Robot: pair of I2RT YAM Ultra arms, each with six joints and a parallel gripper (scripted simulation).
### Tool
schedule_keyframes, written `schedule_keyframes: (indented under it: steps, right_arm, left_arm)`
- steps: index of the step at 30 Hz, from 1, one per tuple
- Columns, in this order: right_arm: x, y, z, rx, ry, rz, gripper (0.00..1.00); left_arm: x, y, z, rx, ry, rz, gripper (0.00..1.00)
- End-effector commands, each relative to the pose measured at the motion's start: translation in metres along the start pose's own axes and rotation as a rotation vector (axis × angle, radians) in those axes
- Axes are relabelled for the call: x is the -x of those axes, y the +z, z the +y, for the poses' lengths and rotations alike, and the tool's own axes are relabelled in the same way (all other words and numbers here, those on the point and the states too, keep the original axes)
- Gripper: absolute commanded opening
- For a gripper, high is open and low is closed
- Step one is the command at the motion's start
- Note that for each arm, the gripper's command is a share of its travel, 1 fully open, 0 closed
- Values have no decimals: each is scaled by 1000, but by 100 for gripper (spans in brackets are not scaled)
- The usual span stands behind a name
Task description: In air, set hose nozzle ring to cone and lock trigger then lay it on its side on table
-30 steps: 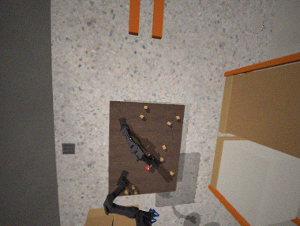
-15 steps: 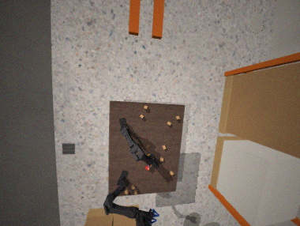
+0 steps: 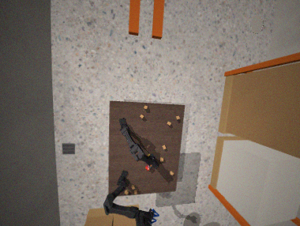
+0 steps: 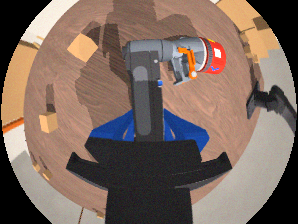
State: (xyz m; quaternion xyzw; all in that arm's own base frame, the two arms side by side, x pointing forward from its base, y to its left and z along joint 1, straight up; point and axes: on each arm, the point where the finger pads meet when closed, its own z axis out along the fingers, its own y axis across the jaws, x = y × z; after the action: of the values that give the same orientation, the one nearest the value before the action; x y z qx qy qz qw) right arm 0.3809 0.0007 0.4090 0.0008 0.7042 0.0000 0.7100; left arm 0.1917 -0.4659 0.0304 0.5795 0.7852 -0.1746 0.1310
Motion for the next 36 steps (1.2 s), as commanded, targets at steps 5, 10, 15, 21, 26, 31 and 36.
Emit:
schedule_keyframes:
  steps: [5, 10, 15, 21, 26, 31, 36]
  right_arm:
    - [29, -3, 2, 8, -4, -66, 63]
    - [29, -3, 2, 8, -4, -66, 63]
    - [29, -3, 2, 8, -4, -66, 63]
    - [29, -3, 2, 8, -4, -66, 63]
    - [29, -3, 2, 8, -4, -66, 63]
    - [29, -3, 2, 8, -4, -66, 63]
    - [29, -3, 2, 8, -4, -66, 63]
  left_arm:
    - [30, -25, -6, -1, 31, -85, 36]
    - [36, -32, -14, -6, 18, -107, 36]
    - [35, -42, -26, -10, 11, -102, 36]
    - [10, -49, -41, -4, -7, -36, 36]
    - [62, -58, -37, 154, 27, -297, 36]
    - [65, -51, -27, 239, 24, -366, 36]
    - [69, -59, -40, 278, 64, -451, 36]
